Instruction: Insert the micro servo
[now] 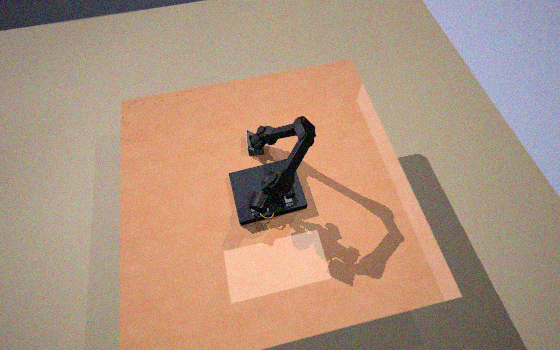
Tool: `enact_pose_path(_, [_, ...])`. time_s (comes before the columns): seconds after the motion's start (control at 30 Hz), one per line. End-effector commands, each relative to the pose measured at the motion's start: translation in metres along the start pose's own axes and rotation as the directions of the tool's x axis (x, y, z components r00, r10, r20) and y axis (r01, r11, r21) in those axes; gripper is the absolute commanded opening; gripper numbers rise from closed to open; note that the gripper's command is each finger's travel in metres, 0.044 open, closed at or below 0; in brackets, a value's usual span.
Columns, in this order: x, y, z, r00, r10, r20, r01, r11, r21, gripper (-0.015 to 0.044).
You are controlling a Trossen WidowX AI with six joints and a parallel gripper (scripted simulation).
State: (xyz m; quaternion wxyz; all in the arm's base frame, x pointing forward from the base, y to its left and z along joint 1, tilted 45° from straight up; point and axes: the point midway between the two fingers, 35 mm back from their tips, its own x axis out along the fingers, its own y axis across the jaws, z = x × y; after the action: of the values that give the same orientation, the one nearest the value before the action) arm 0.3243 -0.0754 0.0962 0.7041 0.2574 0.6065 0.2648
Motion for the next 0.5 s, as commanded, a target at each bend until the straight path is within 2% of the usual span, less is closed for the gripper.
enact_pose_path(0.0, [0.003, -0.001, 0.001, 1.000, -0.001, 0.008, 0.001, 1.000, 0.006, 0.0000])
enact_pose_path(0.47, [0.020, 0.000, 0.001, 1.000, -0.001, 0.008, 0.000, 1.000, 0.005, 0.0000])
